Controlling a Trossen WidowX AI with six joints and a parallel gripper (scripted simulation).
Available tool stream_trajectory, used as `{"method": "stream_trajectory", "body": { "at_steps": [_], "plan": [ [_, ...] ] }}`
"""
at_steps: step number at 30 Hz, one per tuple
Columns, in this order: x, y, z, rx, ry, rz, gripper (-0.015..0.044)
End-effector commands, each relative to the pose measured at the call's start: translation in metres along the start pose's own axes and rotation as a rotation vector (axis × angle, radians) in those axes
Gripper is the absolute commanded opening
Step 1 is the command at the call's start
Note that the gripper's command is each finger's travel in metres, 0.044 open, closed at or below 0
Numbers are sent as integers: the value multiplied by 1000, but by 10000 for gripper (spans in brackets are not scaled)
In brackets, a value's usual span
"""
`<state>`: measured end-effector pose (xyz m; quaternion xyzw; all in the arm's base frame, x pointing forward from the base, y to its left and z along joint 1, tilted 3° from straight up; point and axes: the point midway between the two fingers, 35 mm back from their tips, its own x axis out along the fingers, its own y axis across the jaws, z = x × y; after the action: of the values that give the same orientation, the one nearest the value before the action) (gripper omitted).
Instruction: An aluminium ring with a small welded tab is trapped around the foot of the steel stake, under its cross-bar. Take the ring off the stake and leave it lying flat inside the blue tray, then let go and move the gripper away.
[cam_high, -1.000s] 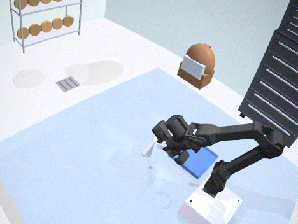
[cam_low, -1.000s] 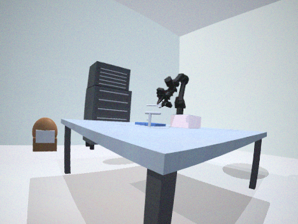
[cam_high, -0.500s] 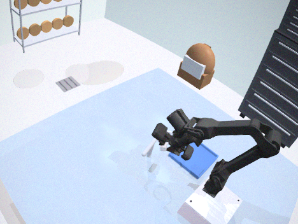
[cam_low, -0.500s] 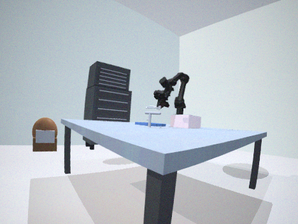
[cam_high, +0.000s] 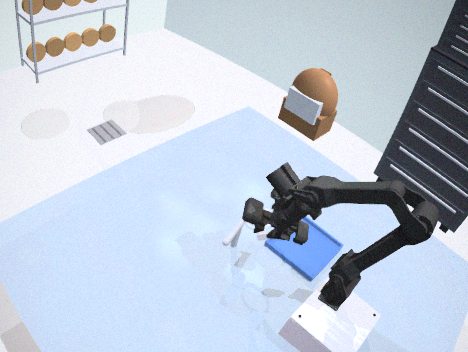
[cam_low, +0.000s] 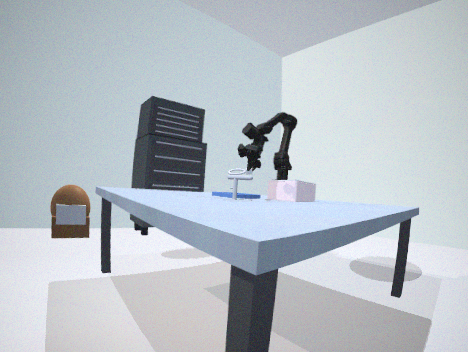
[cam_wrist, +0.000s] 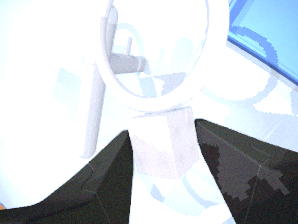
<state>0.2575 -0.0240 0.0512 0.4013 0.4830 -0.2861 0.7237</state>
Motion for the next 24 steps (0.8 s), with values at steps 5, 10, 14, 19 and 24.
{"method": "stream_trajectory", "body": {
  "at_steps": [5,10,14,19,24],
  "plan": [
    [1,-7,2,-107,94,1,0],
    [0,-11,3,-167,146,15,0],
    [-1,-14,4,-213,185,32,0],
    [-3,-17,6,-268,231,61,0],
    [-5,-20,8,-320,273,99,0]
  ]
}}
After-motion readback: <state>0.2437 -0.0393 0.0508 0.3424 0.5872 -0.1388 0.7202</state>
